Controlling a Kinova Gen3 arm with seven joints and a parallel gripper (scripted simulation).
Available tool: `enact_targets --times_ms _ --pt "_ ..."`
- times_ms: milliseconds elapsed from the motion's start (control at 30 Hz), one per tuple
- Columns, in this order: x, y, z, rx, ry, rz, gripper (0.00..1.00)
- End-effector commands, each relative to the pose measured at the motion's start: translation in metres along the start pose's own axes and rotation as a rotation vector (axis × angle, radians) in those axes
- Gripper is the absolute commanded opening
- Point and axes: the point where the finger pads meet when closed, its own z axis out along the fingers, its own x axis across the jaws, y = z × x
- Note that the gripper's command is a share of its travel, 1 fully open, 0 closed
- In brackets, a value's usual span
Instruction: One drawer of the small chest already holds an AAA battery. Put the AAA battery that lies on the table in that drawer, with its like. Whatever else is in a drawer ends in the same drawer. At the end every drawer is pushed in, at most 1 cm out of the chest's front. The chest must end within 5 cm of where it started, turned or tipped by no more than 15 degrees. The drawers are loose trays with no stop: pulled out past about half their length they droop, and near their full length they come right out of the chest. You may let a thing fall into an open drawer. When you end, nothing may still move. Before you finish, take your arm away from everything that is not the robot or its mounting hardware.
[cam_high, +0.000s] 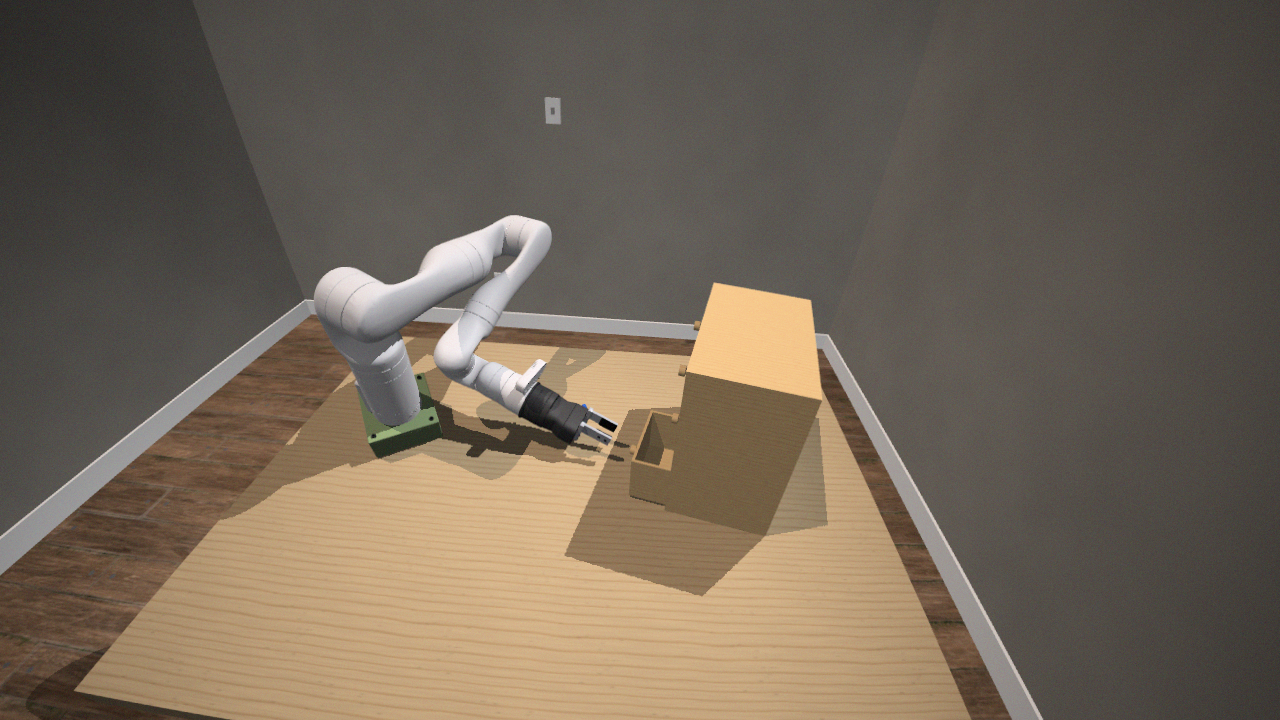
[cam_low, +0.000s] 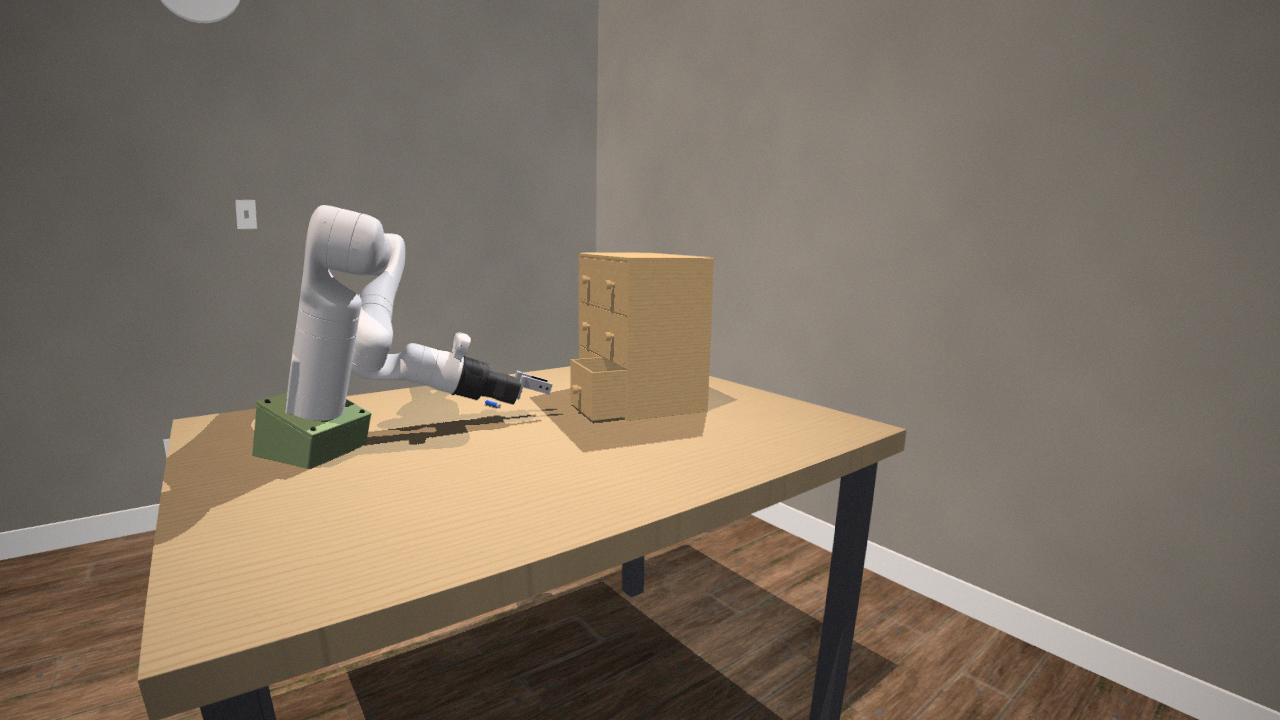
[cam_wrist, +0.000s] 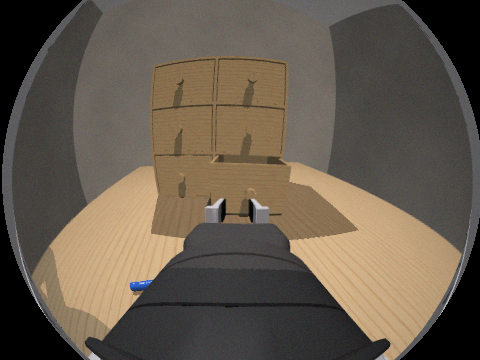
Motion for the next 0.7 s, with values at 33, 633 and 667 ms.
enact_targets --times_ms 33,633,667 --pt "-0.008 -0.003 -0.002 0.003 -0.007 0.013 0.67" --pt "-0.034 -0.009 -0.010 0.003 -0.007 0.013 0.67" --pt "-0.036 -0.010 -0.010 0.003 -0.007 0.013 0.67"
